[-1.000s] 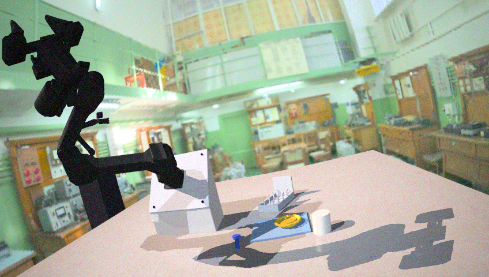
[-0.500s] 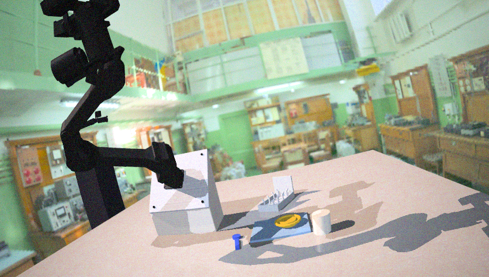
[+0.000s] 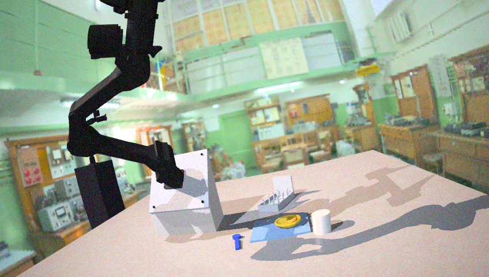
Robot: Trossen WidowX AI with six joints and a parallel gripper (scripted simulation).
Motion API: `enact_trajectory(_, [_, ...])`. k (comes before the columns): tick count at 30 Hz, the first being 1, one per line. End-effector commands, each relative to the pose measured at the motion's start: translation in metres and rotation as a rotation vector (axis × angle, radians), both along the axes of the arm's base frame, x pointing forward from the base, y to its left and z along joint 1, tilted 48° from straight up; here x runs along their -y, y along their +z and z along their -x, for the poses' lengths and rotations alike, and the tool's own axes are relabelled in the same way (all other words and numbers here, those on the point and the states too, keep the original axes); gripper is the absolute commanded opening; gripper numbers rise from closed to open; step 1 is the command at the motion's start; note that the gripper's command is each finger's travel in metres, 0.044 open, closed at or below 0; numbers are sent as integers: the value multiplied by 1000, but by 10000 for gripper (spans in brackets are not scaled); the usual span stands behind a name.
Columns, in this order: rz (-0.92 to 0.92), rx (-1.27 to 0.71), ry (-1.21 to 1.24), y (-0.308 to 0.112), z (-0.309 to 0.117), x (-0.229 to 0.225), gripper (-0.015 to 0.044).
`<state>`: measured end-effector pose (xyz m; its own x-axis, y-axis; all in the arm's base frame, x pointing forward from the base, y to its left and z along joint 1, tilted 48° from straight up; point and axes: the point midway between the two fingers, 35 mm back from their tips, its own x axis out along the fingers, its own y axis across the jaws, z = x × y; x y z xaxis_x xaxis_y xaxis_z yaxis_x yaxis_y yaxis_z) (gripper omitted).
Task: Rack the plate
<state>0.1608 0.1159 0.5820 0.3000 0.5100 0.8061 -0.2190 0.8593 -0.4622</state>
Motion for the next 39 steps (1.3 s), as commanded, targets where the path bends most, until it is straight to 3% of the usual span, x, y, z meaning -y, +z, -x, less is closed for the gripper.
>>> enact_trajectory(1, [-15,-127,-34,-14,-36,0,400])
enact_trajectory(21, [-74,-747,-309,-128,-195,30,400])
enact_trajectory(39, [-104,-1272,-626,-273,-269,73,400])
